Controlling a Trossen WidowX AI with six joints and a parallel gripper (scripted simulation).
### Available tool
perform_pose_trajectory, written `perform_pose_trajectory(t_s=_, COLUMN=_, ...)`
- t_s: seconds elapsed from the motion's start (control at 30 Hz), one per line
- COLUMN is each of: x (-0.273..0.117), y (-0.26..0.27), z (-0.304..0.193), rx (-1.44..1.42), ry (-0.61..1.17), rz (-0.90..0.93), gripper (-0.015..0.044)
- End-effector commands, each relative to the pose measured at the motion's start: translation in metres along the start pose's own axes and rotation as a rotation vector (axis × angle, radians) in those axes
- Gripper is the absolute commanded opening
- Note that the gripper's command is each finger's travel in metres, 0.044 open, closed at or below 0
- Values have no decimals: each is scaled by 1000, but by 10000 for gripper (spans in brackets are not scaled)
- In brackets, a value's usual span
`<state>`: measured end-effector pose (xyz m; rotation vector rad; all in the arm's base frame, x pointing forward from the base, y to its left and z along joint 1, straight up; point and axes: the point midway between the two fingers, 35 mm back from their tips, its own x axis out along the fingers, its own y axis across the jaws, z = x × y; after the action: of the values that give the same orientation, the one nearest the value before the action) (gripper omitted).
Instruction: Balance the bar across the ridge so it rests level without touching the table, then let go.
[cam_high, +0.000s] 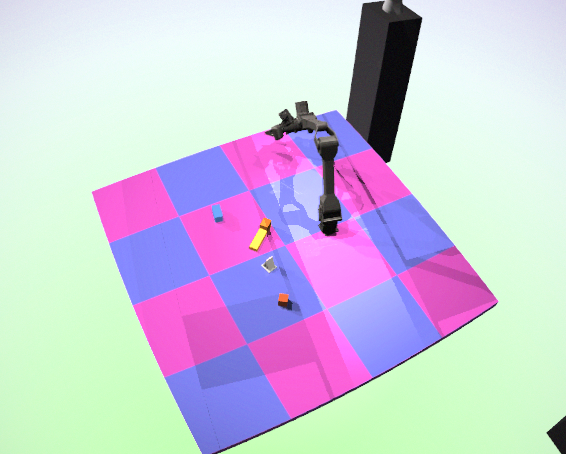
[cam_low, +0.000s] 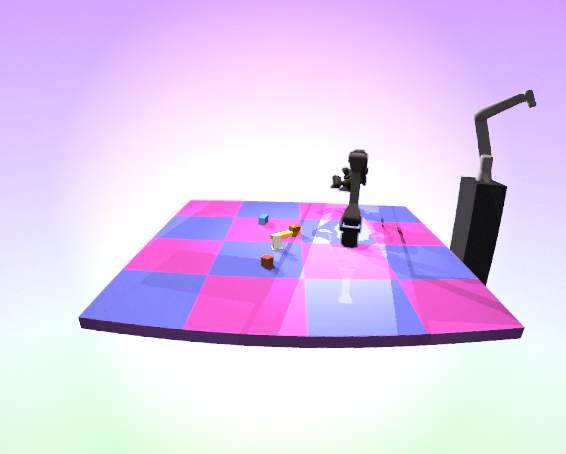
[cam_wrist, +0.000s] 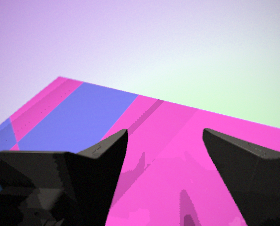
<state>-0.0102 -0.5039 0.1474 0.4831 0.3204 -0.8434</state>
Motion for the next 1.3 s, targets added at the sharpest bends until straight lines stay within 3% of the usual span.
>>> perform_pose_trajectory(t_s=0.0, x=17, y=25, z=-7, rx=-14, ry=58, rz=27, gripper=315)
perform_pose_trajectory(t_s=0.63, x=67, y=141, z=-30, rx=-185, ry=278, rz=149, gripper=315)
perform_pose_trajectory(t_s=1.27, x=78, y=255, z=-68, rx=-398, ry=481, rz=276, gripper=315)
